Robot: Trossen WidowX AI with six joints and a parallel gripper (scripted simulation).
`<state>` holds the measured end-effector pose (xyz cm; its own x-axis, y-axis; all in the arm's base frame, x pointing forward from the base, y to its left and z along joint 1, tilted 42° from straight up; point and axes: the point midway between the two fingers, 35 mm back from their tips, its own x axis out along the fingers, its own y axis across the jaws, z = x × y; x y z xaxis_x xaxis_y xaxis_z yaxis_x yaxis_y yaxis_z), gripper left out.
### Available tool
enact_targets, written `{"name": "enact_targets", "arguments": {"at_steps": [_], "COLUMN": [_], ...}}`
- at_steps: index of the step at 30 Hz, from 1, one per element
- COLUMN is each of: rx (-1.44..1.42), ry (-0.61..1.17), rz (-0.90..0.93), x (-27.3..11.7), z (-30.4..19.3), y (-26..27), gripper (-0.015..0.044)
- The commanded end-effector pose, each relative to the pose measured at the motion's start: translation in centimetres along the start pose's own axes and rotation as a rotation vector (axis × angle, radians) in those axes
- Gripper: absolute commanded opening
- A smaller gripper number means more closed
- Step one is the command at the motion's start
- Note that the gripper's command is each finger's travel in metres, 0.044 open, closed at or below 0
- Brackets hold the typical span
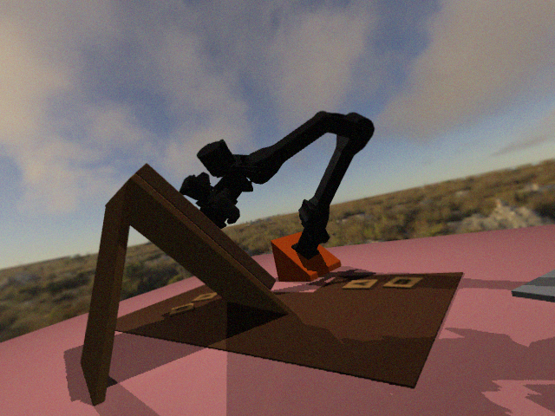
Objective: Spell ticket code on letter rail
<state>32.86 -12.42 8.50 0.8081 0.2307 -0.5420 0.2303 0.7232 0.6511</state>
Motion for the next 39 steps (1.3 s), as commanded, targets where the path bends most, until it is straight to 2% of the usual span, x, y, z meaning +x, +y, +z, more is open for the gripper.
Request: {"name": "enact_targets", "arguments": {"at_steps": [1,39], "rx": [0.003,0.004], "ry": [0.0,0.0], "rz": [-0.004,-0.002], "x": [0.0,0.0], "z": [0.0,0.1], "y": [0.4,3.6], "gripper": [0.0,0.0]}}
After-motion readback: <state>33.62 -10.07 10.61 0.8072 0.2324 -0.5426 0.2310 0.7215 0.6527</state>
